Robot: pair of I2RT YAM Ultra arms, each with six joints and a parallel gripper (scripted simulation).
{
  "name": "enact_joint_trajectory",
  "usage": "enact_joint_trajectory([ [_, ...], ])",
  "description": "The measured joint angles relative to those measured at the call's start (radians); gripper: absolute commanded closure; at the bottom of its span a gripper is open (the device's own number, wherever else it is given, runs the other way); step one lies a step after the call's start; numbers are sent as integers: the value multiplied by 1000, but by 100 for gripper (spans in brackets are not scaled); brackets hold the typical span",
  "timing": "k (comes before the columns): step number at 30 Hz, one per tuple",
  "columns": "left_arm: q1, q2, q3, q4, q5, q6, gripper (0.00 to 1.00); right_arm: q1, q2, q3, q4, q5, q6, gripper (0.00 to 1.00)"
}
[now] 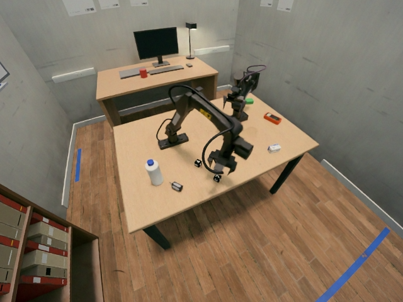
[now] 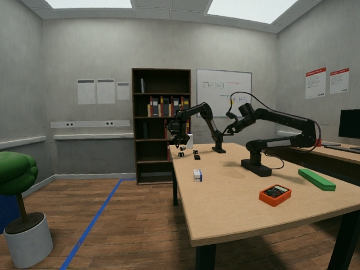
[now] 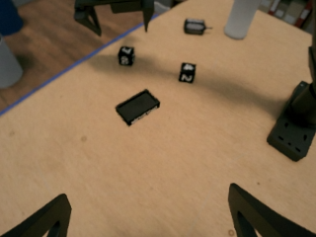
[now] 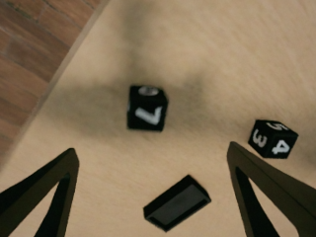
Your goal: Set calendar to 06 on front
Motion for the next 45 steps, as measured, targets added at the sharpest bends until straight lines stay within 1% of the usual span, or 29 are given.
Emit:
enact_joint_trajectory([
  [3,-23,12,3,-17,-41,-44,0,49,27,21,-24,55,-26,0],
  [7,-75,41,14,-45,-122,-122,0,95,75,62,-64,158,-66,0],
  [12,-145,84,28,-81,-253,-236,0,182,143,103,-102,290,-119,0],
  [16,-225,115,39,-110,-369,-332,0,248,192,120,-127,388,-160,0],
  [19,-273,131,43,-126,-438,-389,0,276,215,122,-140,439,-183,0],
  [27,-538,201,66,-179,-677,-582,0,356,282,122,-164,616,-257,0],
  [32,-731,255,80,-206,-805,-690,0,404,319,122,-164,666,-283,0],
  [34,-773,279,84,-216,-834,-723,0,405,319,122,-164,674,-287,0],
  [39,-799,311,84,-239,-879,-788,0,402,319,122,-165,692,-289,0],
  [45,-801,319,84,-255,-899,-825,0,402,319,122,-165,697,-289,0],
])
